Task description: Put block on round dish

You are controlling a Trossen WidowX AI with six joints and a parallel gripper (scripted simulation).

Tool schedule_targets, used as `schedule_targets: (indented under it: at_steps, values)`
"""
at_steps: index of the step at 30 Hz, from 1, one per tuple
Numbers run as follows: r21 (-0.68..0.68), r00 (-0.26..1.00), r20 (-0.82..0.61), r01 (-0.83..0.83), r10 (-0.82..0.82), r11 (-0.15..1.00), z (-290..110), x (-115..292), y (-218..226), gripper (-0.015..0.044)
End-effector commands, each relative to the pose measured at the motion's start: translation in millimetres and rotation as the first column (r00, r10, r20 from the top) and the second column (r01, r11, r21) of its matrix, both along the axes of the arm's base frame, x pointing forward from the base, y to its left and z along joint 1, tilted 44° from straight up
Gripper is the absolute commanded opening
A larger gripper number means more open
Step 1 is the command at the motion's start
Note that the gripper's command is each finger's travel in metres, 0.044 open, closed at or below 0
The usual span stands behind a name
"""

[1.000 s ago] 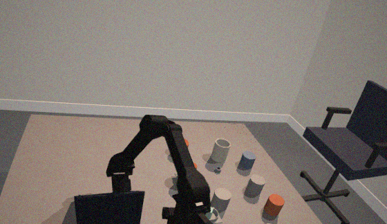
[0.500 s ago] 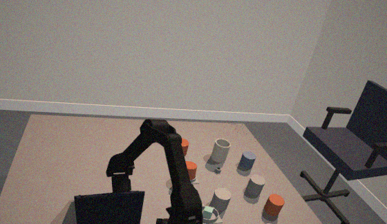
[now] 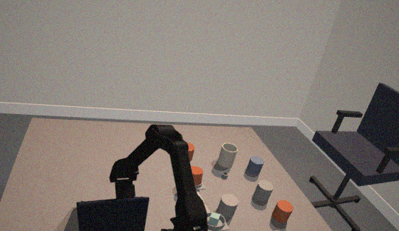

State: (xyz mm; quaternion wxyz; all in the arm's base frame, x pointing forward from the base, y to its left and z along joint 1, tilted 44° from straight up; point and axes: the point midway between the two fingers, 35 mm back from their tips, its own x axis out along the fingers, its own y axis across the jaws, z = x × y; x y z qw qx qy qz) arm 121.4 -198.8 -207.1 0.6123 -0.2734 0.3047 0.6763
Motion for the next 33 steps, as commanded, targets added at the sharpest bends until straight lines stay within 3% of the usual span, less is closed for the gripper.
schedule_targets:
  at_steps: [1,16,19,25,31,33]
  values:
    - [-0.001,1.000,0.001,0.000,0.000,1.000,0,0,0,0.0053]
    - [0.000,1.000,0.000,0.001,-0.001,1.000,8,2,-8,0.0440]
    - [0.002,1.000,-0.001,0.004,-0.004,1.000,38,5,-33,0.0440]
    - [0.002,1.000,-0.001,0.004,-0.004,1.000,40,5,-35,0.0440]
    - [-0.030,0.988,-0.095,0.117,-0.120,0.993,67,52,-29,0.0282]
    - [-0.044,0.976,-0.135,0.166,-0.171,0.985,79,73,-23,0.0260]
